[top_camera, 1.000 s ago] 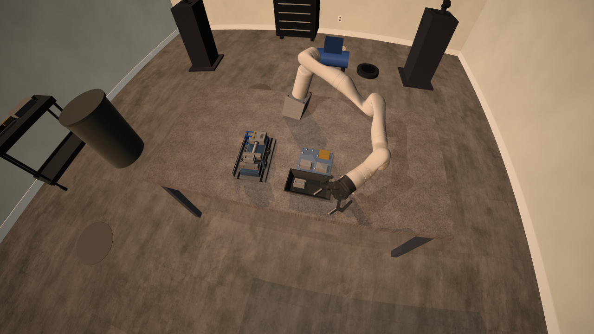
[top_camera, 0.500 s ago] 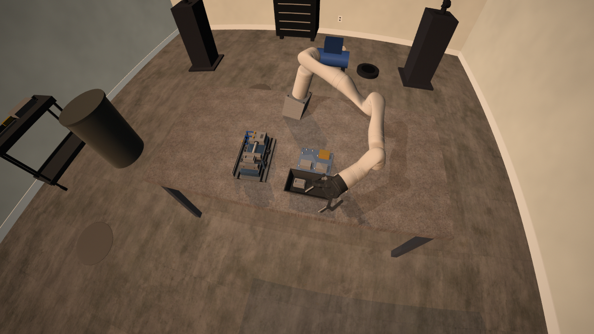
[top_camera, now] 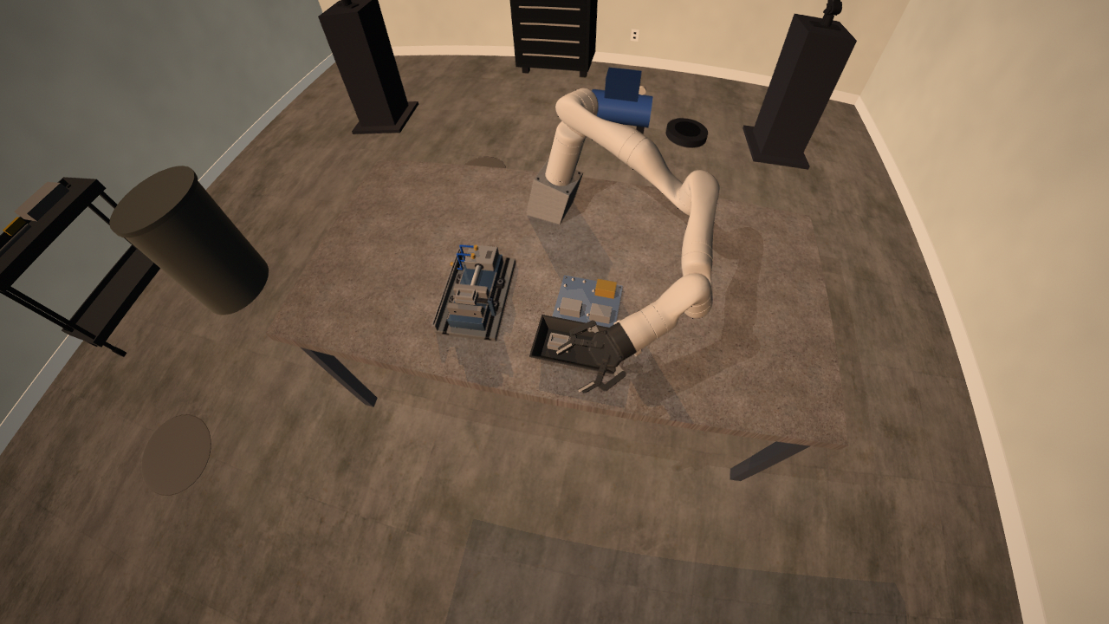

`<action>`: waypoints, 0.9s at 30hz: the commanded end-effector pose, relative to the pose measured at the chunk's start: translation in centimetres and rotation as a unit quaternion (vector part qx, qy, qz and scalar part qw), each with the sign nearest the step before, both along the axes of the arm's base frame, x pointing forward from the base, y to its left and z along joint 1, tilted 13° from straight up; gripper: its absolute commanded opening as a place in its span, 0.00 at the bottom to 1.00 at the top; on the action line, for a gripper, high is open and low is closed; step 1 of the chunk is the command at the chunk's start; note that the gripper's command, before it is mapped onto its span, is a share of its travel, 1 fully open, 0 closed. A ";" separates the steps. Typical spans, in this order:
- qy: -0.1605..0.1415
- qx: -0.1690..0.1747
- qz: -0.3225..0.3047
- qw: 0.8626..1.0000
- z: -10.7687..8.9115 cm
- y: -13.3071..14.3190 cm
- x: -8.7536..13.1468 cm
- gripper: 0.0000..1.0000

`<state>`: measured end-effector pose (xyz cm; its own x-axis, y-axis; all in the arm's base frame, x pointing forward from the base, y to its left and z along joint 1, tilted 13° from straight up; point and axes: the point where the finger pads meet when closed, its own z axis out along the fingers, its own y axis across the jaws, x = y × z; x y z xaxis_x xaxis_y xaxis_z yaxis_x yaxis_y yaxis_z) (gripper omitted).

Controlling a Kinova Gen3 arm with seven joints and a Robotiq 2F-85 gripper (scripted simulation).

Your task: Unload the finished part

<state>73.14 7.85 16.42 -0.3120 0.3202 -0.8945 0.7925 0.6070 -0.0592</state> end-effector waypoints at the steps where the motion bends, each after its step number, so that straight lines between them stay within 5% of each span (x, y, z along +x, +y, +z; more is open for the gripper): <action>1: -0.001 0.005 -0.007 1.000 0.4 -0.9 0.0 1.00; 27: 0.061 0.030 -0.034 0.997 -1.2 -5.4 -1.9 1.00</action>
<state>71.17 2.99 14.75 -0.4011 0.3869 -0.8303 0.8147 0.5651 -0.1303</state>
